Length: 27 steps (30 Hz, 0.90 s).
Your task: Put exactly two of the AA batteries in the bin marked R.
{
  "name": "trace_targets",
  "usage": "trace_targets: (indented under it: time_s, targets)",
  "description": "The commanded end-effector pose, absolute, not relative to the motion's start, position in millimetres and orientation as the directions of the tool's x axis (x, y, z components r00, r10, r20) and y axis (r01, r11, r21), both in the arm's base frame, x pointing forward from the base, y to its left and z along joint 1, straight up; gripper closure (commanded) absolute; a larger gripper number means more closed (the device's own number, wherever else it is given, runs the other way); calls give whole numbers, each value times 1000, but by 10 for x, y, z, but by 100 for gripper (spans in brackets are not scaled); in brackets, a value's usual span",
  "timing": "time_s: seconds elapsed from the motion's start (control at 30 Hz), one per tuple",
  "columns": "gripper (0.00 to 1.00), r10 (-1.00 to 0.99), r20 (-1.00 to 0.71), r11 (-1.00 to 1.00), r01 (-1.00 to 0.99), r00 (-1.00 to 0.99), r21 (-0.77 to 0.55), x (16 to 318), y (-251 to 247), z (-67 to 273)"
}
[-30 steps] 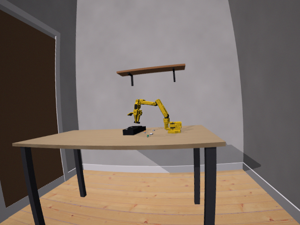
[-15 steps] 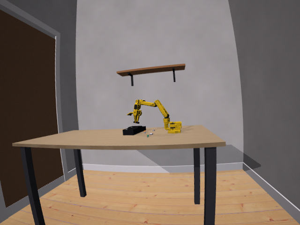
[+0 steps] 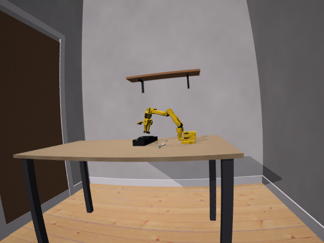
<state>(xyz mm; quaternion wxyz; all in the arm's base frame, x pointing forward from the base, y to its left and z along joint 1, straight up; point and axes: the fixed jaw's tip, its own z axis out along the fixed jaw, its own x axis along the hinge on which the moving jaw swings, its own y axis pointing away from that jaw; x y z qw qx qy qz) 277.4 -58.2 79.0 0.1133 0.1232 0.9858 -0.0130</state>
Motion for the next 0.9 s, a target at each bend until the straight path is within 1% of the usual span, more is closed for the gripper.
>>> trace_targets:
  time_s: [0.0, 0.4, 0.43, 0.87]
  targets:
    - [100, 235, -289, 970, 244, -928, 2, 2819, -613, 936]
    - [100, 235, -289, 970, 244, -928, 2, 2819, -613, 936]
    - [100, 227, -342, 970, 243, -912, -4, 2860, -666, 1038]
    - [100, 227, -342, 970, 243, -912, -4, 2860, -666, 1038]
